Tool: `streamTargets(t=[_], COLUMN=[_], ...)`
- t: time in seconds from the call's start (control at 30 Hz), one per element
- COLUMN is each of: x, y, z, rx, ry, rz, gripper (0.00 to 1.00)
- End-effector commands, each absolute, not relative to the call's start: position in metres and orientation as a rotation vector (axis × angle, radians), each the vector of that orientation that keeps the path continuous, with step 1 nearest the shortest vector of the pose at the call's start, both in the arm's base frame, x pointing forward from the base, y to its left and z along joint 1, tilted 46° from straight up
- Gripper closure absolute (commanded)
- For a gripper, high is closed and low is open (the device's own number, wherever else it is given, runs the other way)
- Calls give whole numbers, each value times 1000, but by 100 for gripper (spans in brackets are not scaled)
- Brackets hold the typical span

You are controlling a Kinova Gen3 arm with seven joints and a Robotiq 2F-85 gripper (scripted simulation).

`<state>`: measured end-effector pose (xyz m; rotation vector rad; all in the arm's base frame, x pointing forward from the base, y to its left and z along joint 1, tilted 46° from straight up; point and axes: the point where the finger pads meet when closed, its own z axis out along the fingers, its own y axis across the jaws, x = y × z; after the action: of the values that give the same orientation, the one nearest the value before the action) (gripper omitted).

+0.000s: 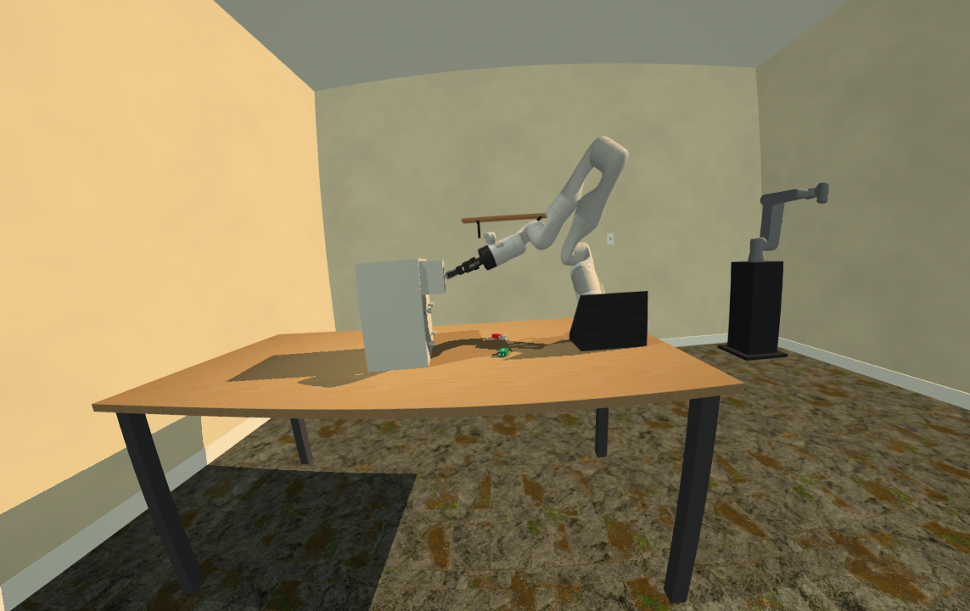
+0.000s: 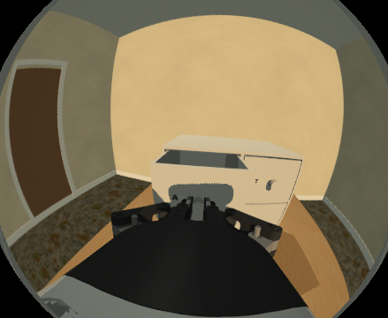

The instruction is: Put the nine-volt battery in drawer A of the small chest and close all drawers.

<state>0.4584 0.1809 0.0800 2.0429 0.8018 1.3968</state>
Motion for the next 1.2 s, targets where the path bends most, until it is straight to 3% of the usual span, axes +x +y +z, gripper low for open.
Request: streamTargets(t=[0.0,0.3,0.67,1.17], x=[458,458,458,438], y=[182,182,182,179], z=[80,80,80,82], rx=[2043,2043,2043,2043], ry=[803,803,803,803], rz=[1399,1399,1399,1399], gripper=[87,87,67,67])
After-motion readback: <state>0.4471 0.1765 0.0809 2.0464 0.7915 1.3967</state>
